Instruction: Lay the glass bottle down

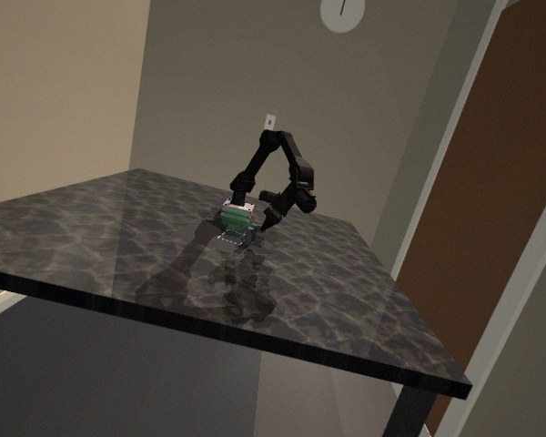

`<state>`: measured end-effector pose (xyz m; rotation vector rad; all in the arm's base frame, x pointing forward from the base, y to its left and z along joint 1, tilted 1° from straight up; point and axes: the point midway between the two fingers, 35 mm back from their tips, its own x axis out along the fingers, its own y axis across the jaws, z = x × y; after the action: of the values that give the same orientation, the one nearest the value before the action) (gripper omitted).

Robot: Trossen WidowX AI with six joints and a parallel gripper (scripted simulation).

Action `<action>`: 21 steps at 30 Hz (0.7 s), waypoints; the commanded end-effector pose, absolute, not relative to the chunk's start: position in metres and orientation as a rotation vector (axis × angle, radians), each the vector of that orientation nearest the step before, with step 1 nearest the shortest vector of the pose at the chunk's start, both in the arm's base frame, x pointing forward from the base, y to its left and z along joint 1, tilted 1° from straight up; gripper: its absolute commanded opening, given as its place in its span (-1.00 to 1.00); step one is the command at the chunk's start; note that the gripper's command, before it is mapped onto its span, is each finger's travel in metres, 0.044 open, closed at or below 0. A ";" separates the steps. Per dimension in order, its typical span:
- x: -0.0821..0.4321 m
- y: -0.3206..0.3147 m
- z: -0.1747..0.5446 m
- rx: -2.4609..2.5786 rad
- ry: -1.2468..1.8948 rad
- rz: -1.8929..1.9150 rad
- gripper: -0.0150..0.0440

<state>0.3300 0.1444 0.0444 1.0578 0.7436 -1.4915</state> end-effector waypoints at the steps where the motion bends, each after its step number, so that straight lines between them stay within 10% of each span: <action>1: 0.329 0.141 0.042 1.052 0.743 -1.495 -0.14; 21: 0.329 0.140 0.039 1.079 0.746 -1.477 -0.14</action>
<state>0.3296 0.1449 0.0413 1.0882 0.7480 -1.4715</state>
